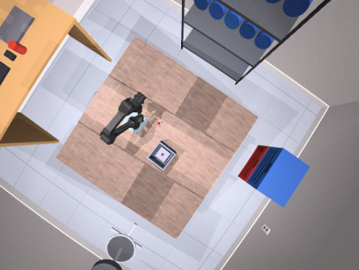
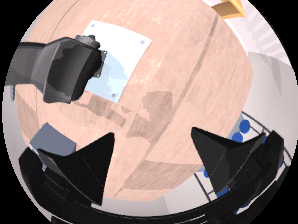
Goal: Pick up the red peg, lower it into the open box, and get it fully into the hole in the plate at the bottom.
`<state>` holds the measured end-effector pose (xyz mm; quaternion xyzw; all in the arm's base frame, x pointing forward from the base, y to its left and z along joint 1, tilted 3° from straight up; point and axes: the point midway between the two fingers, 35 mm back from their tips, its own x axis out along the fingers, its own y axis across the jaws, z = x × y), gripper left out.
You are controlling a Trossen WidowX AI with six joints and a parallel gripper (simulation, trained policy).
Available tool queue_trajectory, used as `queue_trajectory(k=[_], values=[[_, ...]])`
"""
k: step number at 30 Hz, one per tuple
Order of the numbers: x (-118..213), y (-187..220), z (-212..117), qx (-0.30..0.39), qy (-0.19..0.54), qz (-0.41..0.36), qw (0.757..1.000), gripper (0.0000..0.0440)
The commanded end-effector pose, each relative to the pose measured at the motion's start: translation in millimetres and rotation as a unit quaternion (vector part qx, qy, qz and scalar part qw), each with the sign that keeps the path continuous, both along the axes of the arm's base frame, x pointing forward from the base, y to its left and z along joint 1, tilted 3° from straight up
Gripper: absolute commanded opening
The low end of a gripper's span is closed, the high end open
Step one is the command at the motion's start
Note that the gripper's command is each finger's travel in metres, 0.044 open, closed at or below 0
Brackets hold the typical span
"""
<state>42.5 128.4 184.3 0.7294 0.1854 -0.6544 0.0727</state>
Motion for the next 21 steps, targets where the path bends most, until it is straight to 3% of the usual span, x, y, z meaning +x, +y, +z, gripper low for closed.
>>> queue_trajectory(k=[1, 3, 11, 21], values=[[1.3, 0.6, 0.1, 0.001, 0.001, -0.017, 1.0, 0.0423], [3.7, 0.7, -0.7, 0.001, 0.004, -0.052, 0.999, 0.044], [12.2, -2.8, -2.9, -0.003, 0.018, -0.19, 0.982, 0.044], [22.2, -7.5, -4.5, -0.006, 0.032, -0.357, 0.934, 0.044]])
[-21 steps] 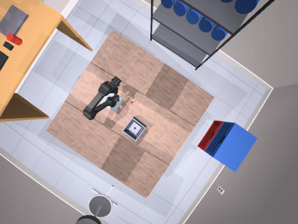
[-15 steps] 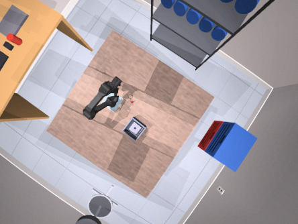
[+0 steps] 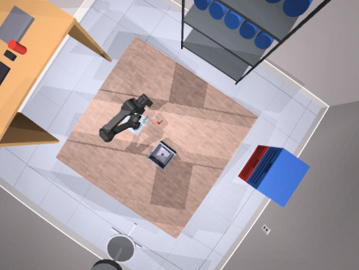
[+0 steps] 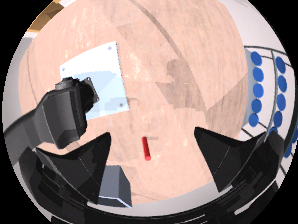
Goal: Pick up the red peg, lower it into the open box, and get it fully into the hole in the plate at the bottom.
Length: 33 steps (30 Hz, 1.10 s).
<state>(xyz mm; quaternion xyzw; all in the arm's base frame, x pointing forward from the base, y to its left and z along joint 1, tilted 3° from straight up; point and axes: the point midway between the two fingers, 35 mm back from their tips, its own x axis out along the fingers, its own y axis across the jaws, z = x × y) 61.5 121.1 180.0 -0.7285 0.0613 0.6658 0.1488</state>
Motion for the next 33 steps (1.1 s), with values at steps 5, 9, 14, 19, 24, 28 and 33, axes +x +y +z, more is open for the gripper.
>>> queue_trajectory(k=[5, 9, 14, 19, 24, 28, 33], values=[[8.1, -2.4, -0.6, -0.004, 0.007, -0.12, 0.993, 0.044], [12.0, -4.0, -0.8, -0.002, 0.011, -0.188, 0.982, 0.044], [17.0, -5.8, -0.8, 0.001, 0.015, -0.273, 0.962, 0.044], [21.9, -7.5, -0.7, 0.006, 0.019, -0.356, 0.934, 0.044], [26.8, -9.1, -0.6, 0.012, 0.022, -0.436, 0.9, 0.044], [30.8, -10.3, -0.5, 0.017, 0.024, -0.497, 0.867, 0.044], [35.8, -11.8, -0.4, 0.025, 0.027, -0.57, 0.821, 0.044]])
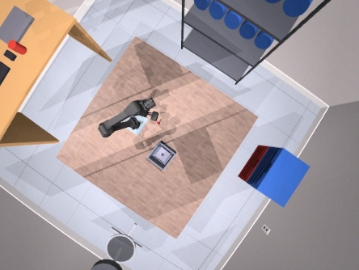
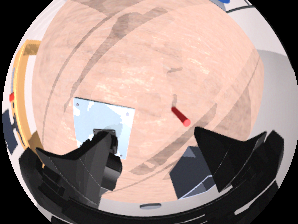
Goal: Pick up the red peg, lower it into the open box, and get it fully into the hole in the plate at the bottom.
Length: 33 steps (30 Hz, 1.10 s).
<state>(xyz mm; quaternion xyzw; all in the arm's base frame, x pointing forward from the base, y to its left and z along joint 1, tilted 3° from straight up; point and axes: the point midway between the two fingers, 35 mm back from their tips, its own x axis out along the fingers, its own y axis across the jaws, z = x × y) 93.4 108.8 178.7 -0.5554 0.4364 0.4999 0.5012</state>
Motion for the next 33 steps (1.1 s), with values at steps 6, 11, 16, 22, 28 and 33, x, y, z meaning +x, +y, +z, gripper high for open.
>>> queue_trajectory(k=[6, 11, 16, 22, 28, 33], values=[[10.0, -1.0, 0.9, 0.009, -0.001, -0.137, 0.991, 0.044], [15.1, -2.2, 0.7, 0.017, 0.0, -0.222, 0.975, 0.044], [20.3, -3.4, 0.3, 0.026, 0.0, -0.306, 0.952, 0.044], [26.5, -4.8, -0.5, 0.036, 0.002, -0.403, 0.915, 0.044], [32.8, -6.1, -1.8, 0.046, 0.003, -0.496, 0.867, 0.044], [37.9, -7.2, -3.3, 0.054, 0.006, -0.569, 0.821, 0.044]])
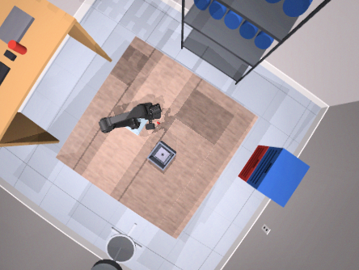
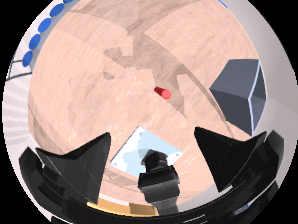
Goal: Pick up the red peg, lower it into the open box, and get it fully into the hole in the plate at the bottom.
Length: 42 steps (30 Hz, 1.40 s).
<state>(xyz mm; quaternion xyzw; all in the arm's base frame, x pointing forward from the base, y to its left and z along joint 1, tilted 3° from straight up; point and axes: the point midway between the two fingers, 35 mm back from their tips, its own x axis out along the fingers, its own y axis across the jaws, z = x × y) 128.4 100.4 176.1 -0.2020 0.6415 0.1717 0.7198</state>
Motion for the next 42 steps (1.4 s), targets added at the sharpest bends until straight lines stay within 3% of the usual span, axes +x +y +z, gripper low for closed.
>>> queue_trajectory(k=[1, 10, 19, 33, 42], values=[[3.8, 0.9, -1.1, 0.007, 0.004, -0.05, 0.999, 0.044], [12.9, -1.5, -5.1, 0.025, 0.009, -0.204, 0.979, 0.044], [21.1, -4.6, -10.9, 0.04, 0.019, -0.354, 0.934, 0.044], [33.2, -9.0, -33.6, 0.057, 0.051, -0.567, 0.82, 0.044], [39.8, -9.7, -62.8, 0.067, 0.077, -0.658, 0.746, 0.0438]])
